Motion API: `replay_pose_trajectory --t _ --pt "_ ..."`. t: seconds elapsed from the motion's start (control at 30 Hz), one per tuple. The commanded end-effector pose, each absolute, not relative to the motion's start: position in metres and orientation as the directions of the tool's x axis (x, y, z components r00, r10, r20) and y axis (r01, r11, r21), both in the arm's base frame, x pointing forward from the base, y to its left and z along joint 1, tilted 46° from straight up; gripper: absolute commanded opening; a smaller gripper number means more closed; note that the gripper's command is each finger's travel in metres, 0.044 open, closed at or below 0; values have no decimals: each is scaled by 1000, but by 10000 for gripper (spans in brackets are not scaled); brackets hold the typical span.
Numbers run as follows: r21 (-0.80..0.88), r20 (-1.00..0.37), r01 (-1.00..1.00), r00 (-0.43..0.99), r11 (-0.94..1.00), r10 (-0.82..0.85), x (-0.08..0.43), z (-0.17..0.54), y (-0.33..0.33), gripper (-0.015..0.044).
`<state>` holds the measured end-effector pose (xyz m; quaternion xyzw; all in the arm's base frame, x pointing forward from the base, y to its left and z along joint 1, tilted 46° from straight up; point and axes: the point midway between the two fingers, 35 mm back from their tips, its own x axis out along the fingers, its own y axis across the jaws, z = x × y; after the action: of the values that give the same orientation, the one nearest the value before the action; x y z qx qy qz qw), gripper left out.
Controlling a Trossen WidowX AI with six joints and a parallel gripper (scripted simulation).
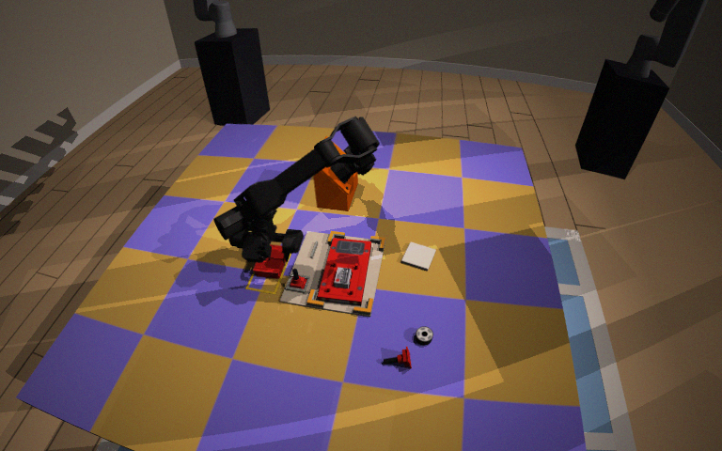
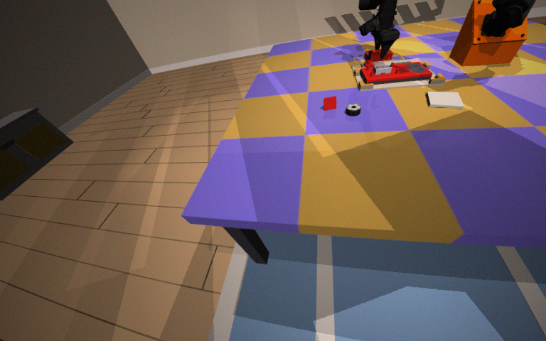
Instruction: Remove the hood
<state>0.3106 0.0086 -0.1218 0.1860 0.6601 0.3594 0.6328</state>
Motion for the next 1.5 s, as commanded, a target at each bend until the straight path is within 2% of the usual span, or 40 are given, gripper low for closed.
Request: replay_pose_trajectory --t 0.0,0.13,1.47 --pt "701 -709 -217 -113 680 696 319 -102 -15 440" --pt "704 -707 -216 -111 677 699 321 -74 -42 440" --pt "704 -707 -216 -111 677 699 321 -74 -42 440"
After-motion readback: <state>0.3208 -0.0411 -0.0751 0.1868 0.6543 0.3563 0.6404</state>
